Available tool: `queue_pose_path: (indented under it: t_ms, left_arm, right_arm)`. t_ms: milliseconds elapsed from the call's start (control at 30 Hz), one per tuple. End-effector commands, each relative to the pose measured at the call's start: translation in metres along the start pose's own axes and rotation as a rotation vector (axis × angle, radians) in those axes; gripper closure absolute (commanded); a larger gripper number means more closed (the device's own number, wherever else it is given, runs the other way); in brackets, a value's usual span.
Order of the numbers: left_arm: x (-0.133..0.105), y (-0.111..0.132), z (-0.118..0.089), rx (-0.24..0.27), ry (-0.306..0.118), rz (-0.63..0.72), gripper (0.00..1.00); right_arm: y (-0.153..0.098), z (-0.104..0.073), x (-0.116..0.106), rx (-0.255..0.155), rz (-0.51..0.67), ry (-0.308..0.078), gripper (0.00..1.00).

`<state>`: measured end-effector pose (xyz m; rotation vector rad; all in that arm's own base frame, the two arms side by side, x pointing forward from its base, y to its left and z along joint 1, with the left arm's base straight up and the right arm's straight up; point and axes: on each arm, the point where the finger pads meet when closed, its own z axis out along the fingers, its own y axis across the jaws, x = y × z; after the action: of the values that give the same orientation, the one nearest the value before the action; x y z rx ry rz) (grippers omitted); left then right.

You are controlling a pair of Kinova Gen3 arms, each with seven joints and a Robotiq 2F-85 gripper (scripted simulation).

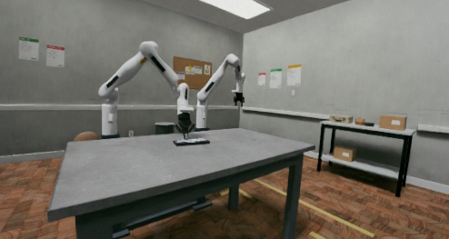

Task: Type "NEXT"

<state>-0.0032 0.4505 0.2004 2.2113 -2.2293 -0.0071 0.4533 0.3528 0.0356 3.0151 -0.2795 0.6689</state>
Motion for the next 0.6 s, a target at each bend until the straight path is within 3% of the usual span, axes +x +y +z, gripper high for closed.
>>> queue_pose_path:
  t_ms: [0,267,567]
  left_arm:
    - [0.000,0.000,0.000,0.004,0.002,-0.016,0.002]
    - [0.000,0.000,0.000,0.004,0.002,-0.016,0.002]
    - [0.000,0.000,0.000,0.004,0.002,-0.016,0.002]
  right_arm:
    - [0.001,-0.007,0.003,-0.001,-0.002,-0.001,0.903]
    - [-0.001,-0.013,0.008,0.002,-0.006,0.005,0.903]
    - [-0.014,-0.006,0.014,-0.003,-0.002,-0.004,0.903]
